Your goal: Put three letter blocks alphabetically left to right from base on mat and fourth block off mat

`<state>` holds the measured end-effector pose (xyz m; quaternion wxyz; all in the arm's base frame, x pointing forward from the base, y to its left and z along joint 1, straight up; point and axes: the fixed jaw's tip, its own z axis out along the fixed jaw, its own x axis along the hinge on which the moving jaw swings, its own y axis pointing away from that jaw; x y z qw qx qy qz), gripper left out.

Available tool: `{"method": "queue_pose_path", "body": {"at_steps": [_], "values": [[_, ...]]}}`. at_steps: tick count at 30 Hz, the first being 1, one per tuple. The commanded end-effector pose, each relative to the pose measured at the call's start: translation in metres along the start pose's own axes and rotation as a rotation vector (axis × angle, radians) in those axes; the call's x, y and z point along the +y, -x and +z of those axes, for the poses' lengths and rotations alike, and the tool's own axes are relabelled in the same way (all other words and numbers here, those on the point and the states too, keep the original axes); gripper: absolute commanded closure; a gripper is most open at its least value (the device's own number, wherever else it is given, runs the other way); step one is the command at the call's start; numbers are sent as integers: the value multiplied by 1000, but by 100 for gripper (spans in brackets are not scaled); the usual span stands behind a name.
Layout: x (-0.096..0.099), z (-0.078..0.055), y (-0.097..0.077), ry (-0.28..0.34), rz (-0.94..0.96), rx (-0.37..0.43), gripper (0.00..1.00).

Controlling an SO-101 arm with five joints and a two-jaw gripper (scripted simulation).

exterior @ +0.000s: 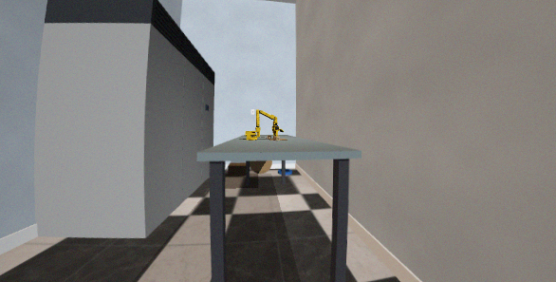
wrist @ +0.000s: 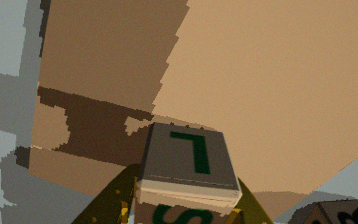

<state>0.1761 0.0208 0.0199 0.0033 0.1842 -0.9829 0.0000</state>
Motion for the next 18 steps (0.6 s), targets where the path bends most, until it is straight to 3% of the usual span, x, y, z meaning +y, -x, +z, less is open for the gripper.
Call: {"method": "queue_pose_path", "body": {"at_steps": [1,7,18], "values": [[-6,-15,16,-32,1,-104,91],[-6,-15,16,-32,1,-104,100],[-6,-19,16,-31,1,-104,100]]}}
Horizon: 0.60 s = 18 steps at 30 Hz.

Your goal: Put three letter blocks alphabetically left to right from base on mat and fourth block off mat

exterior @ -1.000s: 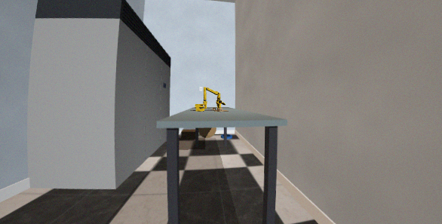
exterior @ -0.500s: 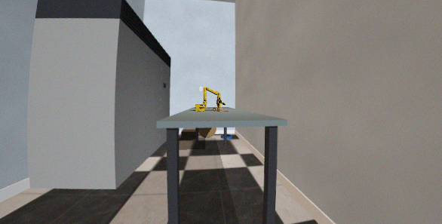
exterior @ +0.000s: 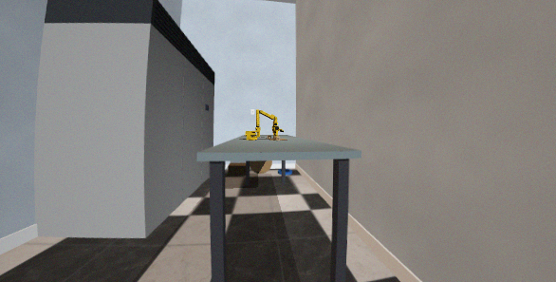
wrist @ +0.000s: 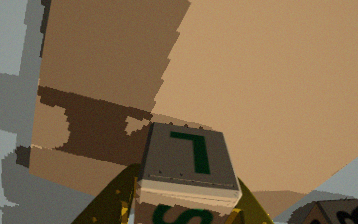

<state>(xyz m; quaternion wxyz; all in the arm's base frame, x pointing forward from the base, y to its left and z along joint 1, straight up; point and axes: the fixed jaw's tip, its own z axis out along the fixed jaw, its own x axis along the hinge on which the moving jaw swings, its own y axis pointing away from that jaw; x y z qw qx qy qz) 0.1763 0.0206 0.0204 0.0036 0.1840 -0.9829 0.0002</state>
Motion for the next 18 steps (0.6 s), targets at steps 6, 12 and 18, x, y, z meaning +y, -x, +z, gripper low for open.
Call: {"method": "queue_pose_path", "body": {"at_steps": [6,12,18], "values": [[-5,-33,16,-31,1,-105,100],[-4,-46,15,-30,1,-105,100],[-2,-60,12,-30,1,-105,100]]}}
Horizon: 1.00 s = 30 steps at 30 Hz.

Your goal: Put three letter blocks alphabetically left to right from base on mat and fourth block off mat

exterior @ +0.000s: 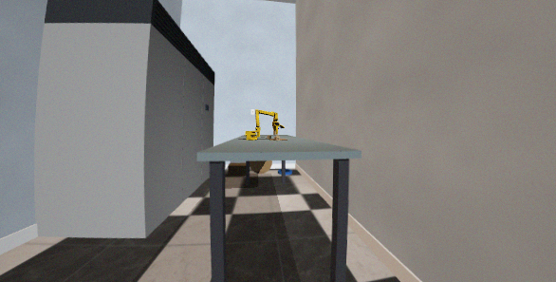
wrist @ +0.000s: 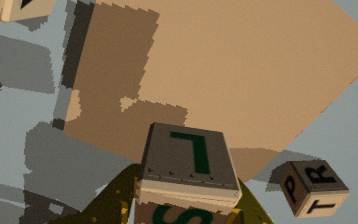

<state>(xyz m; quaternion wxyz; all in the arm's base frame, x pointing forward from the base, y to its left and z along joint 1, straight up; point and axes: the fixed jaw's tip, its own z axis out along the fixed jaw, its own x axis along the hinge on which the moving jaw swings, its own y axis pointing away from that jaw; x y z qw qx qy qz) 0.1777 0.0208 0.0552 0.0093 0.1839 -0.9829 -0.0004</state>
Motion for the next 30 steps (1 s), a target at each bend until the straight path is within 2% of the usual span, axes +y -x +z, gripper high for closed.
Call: {"method": "queue_pose_path", "body": {"at_steps": [1,16,24,26,30], "values": [[-2,-27,10,-33,1,-116,100],[-7,-30,8,-34,30,-116,100],[-38,-27,-3,-41,206,-113,100],[-38,-27,-3,-41,206,-113,100],[-62,-25,-16,-47,349,-111,100]]}}
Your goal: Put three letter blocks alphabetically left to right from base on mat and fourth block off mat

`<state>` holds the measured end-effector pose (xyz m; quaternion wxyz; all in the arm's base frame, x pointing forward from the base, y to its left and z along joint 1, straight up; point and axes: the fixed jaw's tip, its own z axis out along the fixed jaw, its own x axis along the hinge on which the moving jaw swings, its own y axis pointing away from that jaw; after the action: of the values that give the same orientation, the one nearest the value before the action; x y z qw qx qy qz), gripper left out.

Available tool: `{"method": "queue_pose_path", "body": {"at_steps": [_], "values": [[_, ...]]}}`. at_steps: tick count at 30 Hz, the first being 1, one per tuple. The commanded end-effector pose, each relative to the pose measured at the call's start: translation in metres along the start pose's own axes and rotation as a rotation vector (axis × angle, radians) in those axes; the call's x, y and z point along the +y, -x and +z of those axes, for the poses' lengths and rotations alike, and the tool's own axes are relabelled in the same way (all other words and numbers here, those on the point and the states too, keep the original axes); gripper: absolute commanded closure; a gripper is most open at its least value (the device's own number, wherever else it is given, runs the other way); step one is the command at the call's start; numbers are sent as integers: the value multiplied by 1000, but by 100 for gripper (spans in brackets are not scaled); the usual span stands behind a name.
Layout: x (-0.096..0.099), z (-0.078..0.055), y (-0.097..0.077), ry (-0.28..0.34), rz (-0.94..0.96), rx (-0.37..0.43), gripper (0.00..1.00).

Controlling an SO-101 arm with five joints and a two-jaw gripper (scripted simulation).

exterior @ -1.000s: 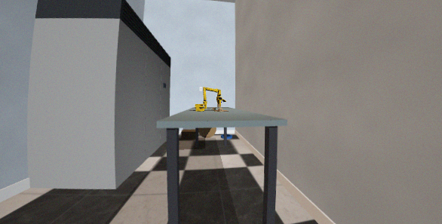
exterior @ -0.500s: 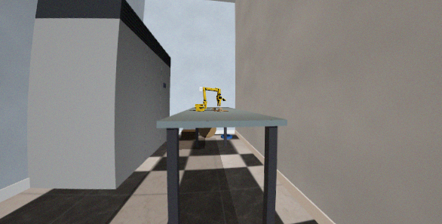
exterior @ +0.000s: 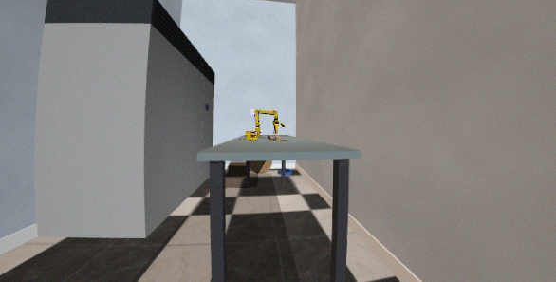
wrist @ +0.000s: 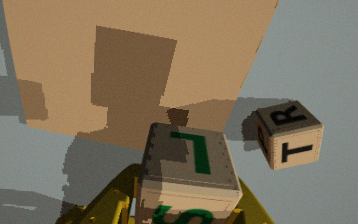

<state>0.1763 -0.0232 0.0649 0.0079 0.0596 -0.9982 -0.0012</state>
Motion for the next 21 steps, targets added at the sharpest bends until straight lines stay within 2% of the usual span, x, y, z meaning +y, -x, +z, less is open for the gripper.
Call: {"method": "queue_pose_path", "body": {"at_steps": [1,11,13,21], "values": [[-28,-15,5,-38,138,-112,100],[-91,-9,-34,-53,522,-105,100],[-91,-9,-34,-53,522,-105,100],[-114,-6,-59,-60,698,-100,100]]}}
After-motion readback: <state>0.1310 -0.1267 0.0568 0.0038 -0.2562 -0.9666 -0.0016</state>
